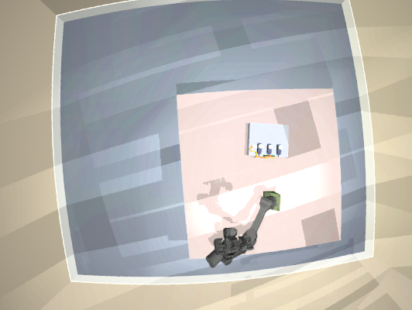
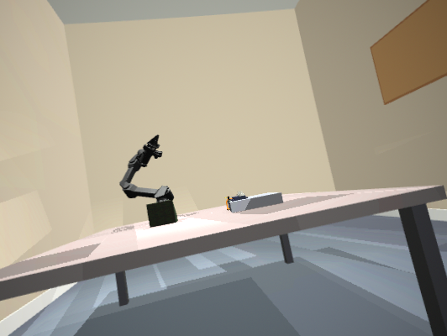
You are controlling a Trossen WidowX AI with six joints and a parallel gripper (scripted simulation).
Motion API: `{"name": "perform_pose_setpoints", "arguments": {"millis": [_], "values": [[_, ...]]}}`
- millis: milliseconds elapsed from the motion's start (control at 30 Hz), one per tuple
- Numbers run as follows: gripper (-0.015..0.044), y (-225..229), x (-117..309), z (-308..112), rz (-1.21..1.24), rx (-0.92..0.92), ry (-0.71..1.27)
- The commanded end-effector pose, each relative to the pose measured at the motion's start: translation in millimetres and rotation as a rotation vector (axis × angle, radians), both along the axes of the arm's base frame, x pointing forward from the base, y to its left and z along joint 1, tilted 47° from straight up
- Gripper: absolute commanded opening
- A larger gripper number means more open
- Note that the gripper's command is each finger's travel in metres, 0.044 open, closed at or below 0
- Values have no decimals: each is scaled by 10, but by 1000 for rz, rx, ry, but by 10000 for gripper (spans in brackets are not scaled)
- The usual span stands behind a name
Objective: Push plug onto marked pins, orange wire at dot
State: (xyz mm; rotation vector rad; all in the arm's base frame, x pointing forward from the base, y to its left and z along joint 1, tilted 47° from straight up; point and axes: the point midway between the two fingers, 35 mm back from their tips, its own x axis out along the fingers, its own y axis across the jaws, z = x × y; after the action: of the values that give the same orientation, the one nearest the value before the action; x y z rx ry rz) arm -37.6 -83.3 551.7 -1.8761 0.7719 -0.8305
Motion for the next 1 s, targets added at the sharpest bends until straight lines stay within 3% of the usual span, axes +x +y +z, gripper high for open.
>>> {"name": "perform_pose_setpoints", "arguments": {"millis": [0,967], "values": [[115,-26,223,-3,55,45,-39],[115,-17,1637,-288,441,457,-371]]}}
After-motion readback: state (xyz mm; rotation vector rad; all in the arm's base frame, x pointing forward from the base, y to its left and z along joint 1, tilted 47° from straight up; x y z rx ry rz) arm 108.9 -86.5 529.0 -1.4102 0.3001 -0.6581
